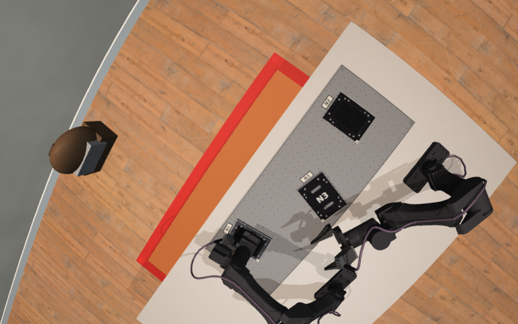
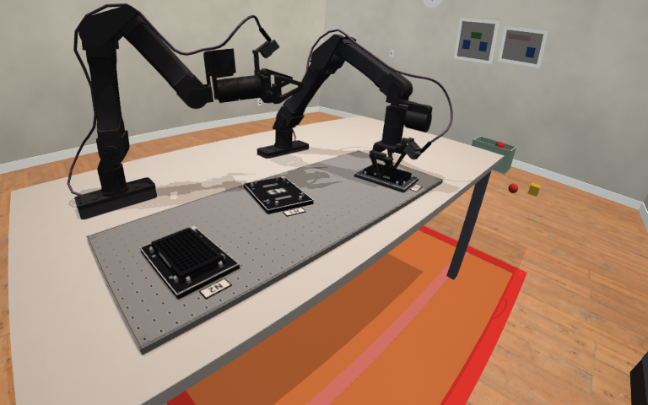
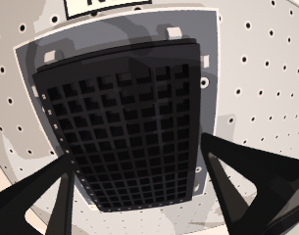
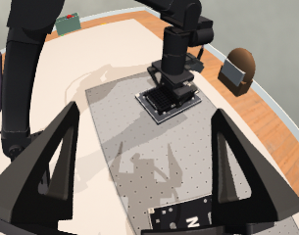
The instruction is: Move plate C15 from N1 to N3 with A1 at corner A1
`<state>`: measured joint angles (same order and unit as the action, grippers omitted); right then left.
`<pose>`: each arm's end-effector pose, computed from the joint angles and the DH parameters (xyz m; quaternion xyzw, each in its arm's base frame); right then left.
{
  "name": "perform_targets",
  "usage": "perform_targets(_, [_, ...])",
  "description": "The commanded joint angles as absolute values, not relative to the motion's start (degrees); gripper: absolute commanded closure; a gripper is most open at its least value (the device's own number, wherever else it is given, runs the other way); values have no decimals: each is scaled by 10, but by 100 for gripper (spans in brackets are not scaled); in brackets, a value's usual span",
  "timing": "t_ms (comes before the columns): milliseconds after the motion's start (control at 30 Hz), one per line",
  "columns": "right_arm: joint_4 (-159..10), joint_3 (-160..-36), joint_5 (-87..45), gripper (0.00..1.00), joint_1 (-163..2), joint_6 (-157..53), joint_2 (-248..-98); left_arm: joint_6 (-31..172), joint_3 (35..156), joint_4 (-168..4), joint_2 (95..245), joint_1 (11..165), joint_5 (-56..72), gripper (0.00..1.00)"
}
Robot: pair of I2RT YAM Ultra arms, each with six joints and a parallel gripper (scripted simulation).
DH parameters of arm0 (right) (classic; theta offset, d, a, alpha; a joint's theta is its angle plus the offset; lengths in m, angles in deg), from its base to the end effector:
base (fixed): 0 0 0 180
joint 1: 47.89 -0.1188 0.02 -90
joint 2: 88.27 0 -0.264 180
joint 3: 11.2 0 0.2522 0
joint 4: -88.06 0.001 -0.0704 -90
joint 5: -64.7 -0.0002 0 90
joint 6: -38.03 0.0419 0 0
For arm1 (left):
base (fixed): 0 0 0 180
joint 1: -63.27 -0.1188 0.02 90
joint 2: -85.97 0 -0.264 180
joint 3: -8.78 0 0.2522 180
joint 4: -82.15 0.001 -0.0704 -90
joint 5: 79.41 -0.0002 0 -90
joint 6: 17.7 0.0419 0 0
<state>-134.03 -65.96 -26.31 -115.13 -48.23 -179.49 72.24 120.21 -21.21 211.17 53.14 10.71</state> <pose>0.1314 0.3138 0.2437 -0.3478 0.5744 0.4253 0.6067 0.4094 0.0743 0.1622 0.0888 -0.9960 -0.0007 0.0037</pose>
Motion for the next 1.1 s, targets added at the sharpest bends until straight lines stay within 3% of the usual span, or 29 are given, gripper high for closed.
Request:
perform_targets(0, [-1344,-670,-262,0,-1152,-483,-1795,728,1205,-223,2105,524,106,0])
perform_targets(533, [-1344,-670,-262,0,-1152,-483,-1795,724,1205,-216,2105,528,106,17])
perform_targets(667, [-1344,-670,-262,0,-1152,-483,-1795,723,1199,-223,2099,529,106,62])
perform_targets(800, [-1344,-670,-262,0,-1152,-483,-1795,722,1219,-196,2095,529,106,19])
perform_targets(1067, [-1344,-670,-262,0,-1152,-483,-1795,722,1273,-128,2080,529,106,19])
